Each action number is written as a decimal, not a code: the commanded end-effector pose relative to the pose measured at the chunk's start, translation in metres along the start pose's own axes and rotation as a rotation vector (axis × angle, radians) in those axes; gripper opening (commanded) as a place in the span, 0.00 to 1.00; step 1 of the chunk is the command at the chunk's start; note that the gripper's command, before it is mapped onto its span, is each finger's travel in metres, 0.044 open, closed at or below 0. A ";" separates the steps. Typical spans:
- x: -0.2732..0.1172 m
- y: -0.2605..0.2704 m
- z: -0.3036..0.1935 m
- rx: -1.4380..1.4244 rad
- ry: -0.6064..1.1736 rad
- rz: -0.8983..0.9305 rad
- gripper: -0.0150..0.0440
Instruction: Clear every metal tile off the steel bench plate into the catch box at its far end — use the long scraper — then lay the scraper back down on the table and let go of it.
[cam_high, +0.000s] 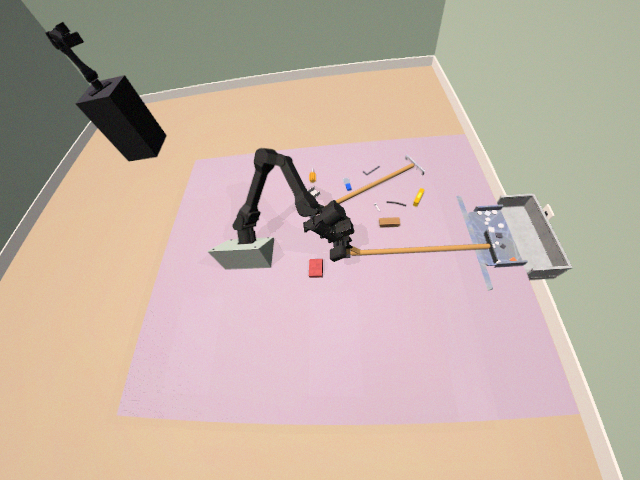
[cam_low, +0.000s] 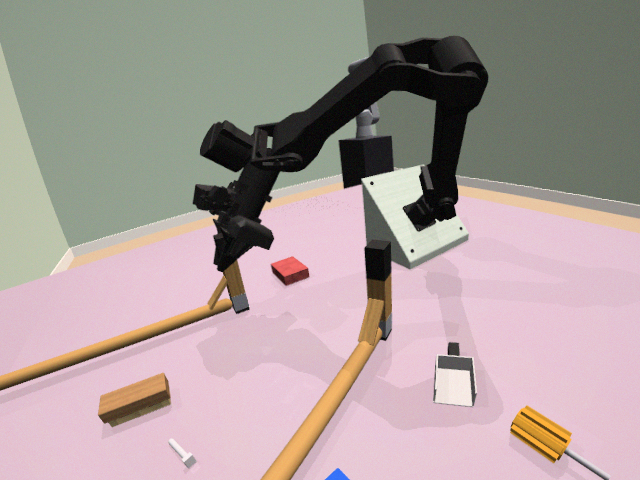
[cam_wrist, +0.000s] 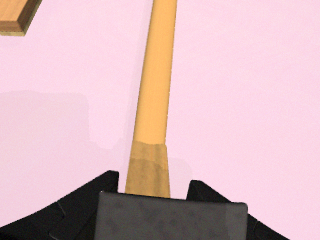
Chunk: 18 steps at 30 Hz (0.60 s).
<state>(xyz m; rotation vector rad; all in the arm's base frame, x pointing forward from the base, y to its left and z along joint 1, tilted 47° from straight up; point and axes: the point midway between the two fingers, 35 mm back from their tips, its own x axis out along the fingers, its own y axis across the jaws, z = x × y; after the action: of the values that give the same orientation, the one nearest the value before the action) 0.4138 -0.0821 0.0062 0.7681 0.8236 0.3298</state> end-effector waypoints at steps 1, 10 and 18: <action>0.003 -0.002 0.007 0.001 -0.006 -0.006 0.25; 0.011 -0.003 0.020 0.000 -0.006 -0.006 0.25; 0.018 -0.003 0.031 0.000 -0.006 -0.006 0.25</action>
<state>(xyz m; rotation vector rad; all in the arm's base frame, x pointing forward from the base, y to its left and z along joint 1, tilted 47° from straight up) 0.4417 -0.0858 0.0077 0.7673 0.8229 0.3306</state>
